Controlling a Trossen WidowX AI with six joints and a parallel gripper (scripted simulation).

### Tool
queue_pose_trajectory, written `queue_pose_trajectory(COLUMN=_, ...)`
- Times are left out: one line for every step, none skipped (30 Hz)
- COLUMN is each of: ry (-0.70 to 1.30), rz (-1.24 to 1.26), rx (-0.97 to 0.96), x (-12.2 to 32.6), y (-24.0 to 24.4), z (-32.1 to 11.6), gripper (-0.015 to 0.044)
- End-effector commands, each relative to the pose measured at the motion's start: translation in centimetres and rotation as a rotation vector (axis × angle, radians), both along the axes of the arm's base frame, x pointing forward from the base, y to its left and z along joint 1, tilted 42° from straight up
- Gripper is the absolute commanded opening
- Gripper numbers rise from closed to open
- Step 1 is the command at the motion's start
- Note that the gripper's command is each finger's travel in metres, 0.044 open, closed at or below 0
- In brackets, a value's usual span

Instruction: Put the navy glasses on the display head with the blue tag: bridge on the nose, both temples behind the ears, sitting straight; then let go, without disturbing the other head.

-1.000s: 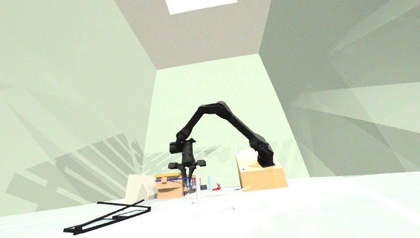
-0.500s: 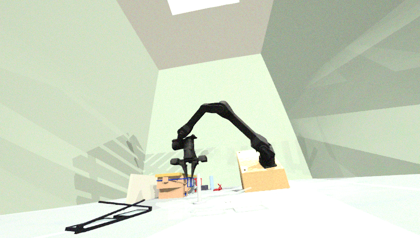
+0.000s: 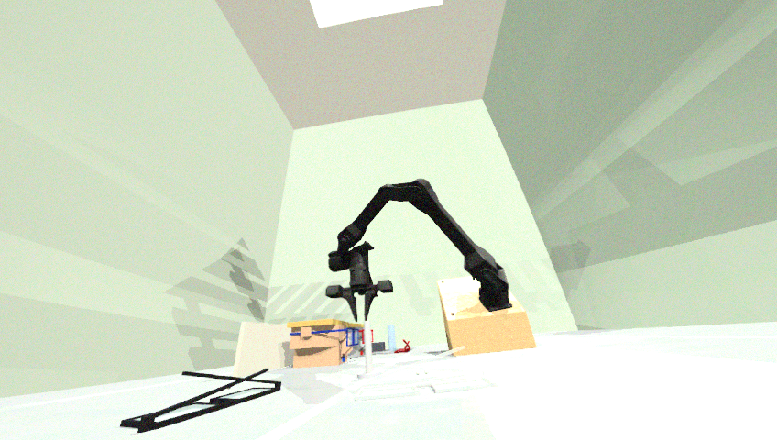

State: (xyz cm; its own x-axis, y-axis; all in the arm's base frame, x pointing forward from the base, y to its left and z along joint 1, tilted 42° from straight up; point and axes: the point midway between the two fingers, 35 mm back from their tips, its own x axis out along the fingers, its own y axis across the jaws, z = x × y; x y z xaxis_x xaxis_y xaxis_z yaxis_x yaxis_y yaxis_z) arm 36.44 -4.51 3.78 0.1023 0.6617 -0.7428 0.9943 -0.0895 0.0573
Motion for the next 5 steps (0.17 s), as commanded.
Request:
queue_pose_trajectory(ry=-0.008, rz=0.003, rx=-0.006, x=-0.8, y=-0.1, z=0.2, gripper=0.0108)
queue_pose_trajectory(ry=-0.008, rz=0.003, rx=-0.006, x=-1.2, y=-0.2, z=0.3, gripper=0.0108)
queue_pose_trajectory(ry=-0.008, rz=0.003, rx=-0.006, x=-1.6, y=-0.3, z=0.4, gripper=0.0108)
queue_pose_trajectory(ry=-0.008, rz=0.003, rx=-0.006, x=-2.1, y=-0.4, z=0.6, gripper=0.0108)
queue_pose_trajectory(ry=-0.007, rz=0.003, rx=-0.006, x=-2.6, y=-0.5, z=0.7, gripper=0.0108)
